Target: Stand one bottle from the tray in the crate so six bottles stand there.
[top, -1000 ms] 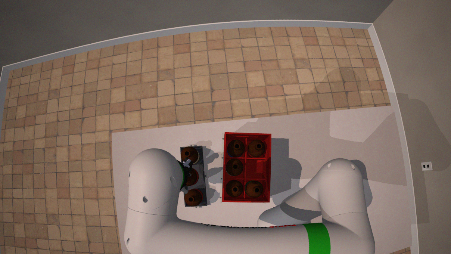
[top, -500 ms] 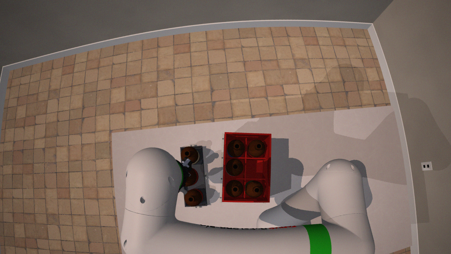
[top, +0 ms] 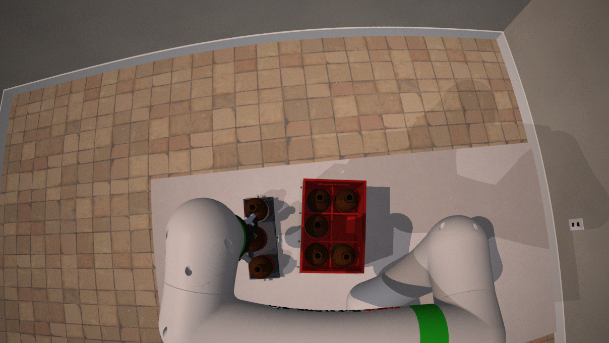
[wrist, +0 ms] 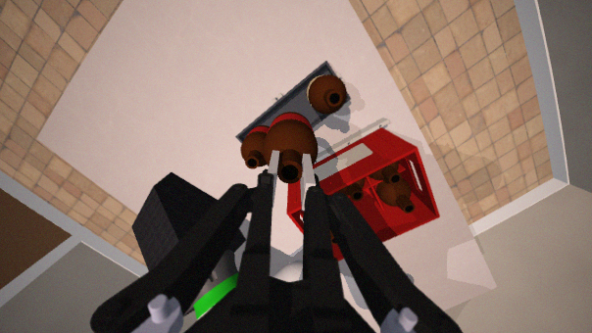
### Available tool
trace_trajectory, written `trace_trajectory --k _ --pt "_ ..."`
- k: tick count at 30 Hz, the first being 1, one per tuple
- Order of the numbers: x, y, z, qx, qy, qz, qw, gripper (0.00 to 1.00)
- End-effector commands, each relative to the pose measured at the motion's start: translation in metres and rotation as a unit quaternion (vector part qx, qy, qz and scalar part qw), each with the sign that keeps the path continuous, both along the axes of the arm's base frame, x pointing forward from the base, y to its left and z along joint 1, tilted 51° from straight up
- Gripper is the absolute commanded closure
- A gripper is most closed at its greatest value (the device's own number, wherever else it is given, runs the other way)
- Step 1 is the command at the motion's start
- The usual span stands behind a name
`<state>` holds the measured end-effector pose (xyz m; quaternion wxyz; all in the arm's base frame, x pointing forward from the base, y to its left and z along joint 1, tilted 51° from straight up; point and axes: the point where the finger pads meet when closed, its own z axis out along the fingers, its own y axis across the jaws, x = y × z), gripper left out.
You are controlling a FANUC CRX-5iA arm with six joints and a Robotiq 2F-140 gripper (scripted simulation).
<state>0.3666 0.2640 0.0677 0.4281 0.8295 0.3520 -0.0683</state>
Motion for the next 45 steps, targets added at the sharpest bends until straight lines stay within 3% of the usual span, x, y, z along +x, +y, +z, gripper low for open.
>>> trace_trajectory --k 1,45 --pt "-0.0002 0.001 0.0007 0.0 0.0 0.0 1.0 1.0" --pt "-0.0011 0.0045 0.0035 0.0 0.0 0.0 1.0 1.0"
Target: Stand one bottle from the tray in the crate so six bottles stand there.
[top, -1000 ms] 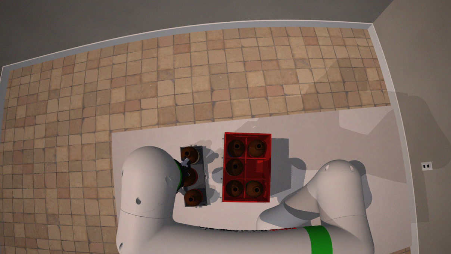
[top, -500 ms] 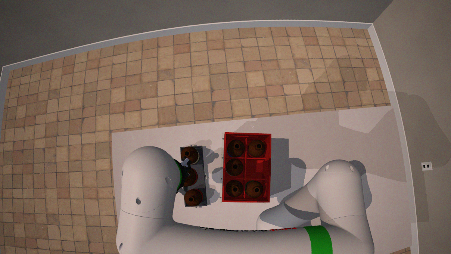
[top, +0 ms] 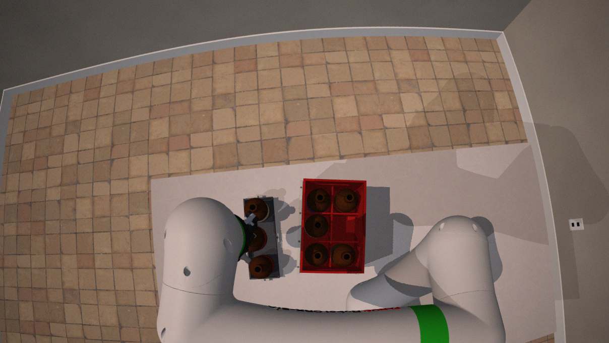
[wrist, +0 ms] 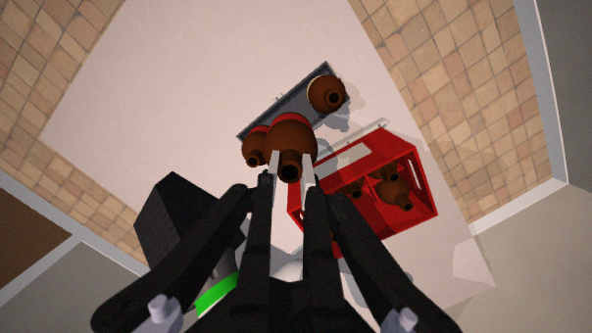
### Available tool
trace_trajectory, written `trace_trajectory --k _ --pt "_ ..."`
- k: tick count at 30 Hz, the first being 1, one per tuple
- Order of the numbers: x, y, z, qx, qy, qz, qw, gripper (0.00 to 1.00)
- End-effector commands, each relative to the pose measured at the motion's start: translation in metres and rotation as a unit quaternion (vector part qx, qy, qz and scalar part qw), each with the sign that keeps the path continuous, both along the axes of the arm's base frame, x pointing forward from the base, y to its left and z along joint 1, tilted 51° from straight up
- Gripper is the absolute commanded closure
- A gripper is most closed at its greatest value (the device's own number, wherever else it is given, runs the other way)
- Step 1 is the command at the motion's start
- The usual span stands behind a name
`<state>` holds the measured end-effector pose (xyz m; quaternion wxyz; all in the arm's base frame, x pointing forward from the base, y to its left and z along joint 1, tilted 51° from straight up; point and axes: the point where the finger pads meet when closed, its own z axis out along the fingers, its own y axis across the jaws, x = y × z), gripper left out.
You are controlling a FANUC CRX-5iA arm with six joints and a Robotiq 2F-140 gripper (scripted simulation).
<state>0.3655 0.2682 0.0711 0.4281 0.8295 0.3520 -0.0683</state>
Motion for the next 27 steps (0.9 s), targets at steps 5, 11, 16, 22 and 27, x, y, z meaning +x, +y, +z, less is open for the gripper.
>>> trace_trajectory --k 5,11,16,22,27 --pt "0.0 0.0002 0.0001 0.0 0.0 0.0 1.0 1.0" --pt "0.0 0.0003 0.0002 0.0 0.0 0.0 1.0 1.0" --pt "-0.0004 0.0018 0.0013 0.0 0.0 0.0 1.0 1.0" --pt "-0.0014 0.006 0.0048 0.0 0.0 0.0 1.0 1.0" --pt "-0.0021 0.0087 0.007 0.0 0.0 0.0 1.0 1.0"
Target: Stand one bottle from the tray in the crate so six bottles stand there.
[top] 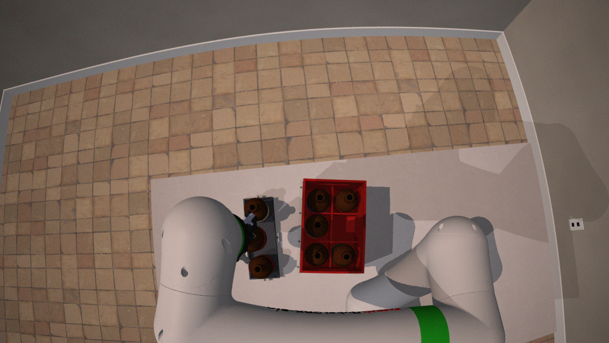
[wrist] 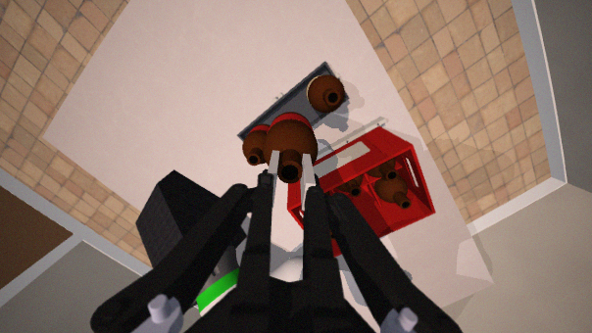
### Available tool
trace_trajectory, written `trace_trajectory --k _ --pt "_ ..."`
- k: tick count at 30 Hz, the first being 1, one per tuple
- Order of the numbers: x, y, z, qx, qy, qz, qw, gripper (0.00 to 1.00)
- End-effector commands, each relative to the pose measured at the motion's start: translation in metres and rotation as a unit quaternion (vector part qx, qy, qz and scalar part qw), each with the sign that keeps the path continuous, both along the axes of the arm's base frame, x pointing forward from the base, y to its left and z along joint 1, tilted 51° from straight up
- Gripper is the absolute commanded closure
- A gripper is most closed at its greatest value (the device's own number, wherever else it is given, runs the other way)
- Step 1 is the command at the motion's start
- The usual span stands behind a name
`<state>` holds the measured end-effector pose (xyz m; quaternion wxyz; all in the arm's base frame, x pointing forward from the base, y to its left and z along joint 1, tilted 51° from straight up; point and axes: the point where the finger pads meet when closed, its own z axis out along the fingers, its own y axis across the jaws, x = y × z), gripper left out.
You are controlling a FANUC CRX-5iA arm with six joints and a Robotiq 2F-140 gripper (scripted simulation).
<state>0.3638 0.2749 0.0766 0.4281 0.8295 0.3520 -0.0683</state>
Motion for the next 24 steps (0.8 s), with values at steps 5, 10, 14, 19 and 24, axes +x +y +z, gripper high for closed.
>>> trace_trajectory --k 5,10,14,19,24 --pt "-0.0015 0.0064 0.0051 0.0 0.0 0.0 1.0 1.0" --pt "-0.0022 0.0093 0.0075 0.0 0.0 0.0 1.0 1.0" --pt "-0.0024 0.0099 0.008 0.0 0.0 0.0 1.0 1.0" --pt "-0.0025 0.0103 0.0084 0.0 0.0 0.0 1.0 1.0" --pt "-0.0025 0.0103 0.0084 0.0 0.0 0.0 1.0 1.0"
